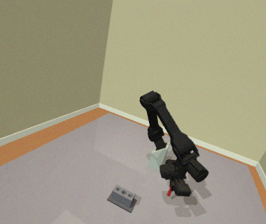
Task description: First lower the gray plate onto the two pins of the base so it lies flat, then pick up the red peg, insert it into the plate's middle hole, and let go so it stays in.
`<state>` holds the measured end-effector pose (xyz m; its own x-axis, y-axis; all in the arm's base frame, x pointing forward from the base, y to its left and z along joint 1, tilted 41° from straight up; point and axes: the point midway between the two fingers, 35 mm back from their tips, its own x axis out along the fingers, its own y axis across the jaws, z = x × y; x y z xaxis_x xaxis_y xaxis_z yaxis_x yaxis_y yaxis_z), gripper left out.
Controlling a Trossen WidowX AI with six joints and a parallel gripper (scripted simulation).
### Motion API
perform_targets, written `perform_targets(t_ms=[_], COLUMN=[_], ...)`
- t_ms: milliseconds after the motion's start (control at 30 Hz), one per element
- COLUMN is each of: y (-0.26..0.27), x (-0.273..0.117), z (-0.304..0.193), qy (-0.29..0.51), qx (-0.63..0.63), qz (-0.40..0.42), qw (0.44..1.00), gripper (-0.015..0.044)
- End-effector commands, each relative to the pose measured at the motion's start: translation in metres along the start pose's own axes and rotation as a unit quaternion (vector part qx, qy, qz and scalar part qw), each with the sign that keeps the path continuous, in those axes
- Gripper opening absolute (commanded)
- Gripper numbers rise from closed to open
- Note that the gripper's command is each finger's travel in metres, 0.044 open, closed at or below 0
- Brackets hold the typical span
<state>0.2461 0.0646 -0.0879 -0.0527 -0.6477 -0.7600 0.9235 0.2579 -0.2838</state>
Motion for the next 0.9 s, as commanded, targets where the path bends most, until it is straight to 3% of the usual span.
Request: perform_targets(t_ms=[0, 167, 867], y=[0.002, 0.002, 0.020], x=[-0.013, -0.029, -0.024], z=[0.000, 0.000, 0.049], qy=[0.003, 0.003, 0.009], qx=[0.005, 0.005, -0.001], qz=[0.003, 0.003, 0.006], qw=[1.000, 1.000, 1.000], gripper=[0.0000, 0.0000, 0.0000])
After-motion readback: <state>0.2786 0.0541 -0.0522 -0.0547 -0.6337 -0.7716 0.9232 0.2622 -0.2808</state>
